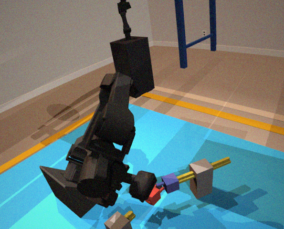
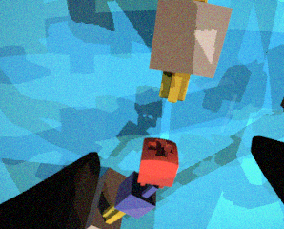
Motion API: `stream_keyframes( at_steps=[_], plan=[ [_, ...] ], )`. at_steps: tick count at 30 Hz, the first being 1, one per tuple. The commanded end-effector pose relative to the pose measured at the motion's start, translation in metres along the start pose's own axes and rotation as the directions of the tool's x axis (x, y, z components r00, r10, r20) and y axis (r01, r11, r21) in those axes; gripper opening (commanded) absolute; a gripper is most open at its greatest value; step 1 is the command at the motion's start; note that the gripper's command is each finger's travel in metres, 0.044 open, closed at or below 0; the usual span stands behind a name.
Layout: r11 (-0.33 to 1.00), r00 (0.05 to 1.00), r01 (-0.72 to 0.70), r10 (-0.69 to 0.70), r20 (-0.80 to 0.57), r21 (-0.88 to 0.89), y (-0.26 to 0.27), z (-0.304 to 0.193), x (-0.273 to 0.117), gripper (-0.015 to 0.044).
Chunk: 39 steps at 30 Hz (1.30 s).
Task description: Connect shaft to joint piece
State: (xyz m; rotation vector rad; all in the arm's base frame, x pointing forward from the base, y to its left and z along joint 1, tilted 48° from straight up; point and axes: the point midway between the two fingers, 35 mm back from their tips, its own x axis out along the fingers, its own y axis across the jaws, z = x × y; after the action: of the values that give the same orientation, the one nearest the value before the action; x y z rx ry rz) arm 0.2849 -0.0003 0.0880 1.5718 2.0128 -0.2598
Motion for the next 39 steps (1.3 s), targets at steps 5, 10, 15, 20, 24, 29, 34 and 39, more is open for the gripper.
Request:
stream_keyframes(
  at_steps=[5,10,15,20,24,29,34,39],
  plan=[
    [0.975,0.997,0.013,0.005,-0.077,0.222,-0.007,0.016,0.011,0.0440],
    [0.975,0.997,0.013,0.005,-0.077,0.222,-0.007,0.016,0.011,0.0440],
    [0.975,0.997,0.013,0.005,-0.077,0.222,-0.007,0.016,0.011,0.0440],
    [0.990,0.998,0.007,0.002,-0.063,0.139,-0.007,0.027,0.008,0.0440],
    [1.000,0.999,0.003,-0.003,-0.042,0.004,-0.007,0.046,0.003,0.0440],
    [0.986,1.000,0.007,-0.009,-0.015,-0.164,-0.009,0.069,-0.003,0.0440],
    [0.944,1.000,0.019,-0.016,0.013,-0.329,-0.012,0.092,-0.008,0.0440],
    [0.874,0.999,0.040,-0.023,0.040,-0.485,-0.017,0.117,-0.013,0.0440]
  ],
)
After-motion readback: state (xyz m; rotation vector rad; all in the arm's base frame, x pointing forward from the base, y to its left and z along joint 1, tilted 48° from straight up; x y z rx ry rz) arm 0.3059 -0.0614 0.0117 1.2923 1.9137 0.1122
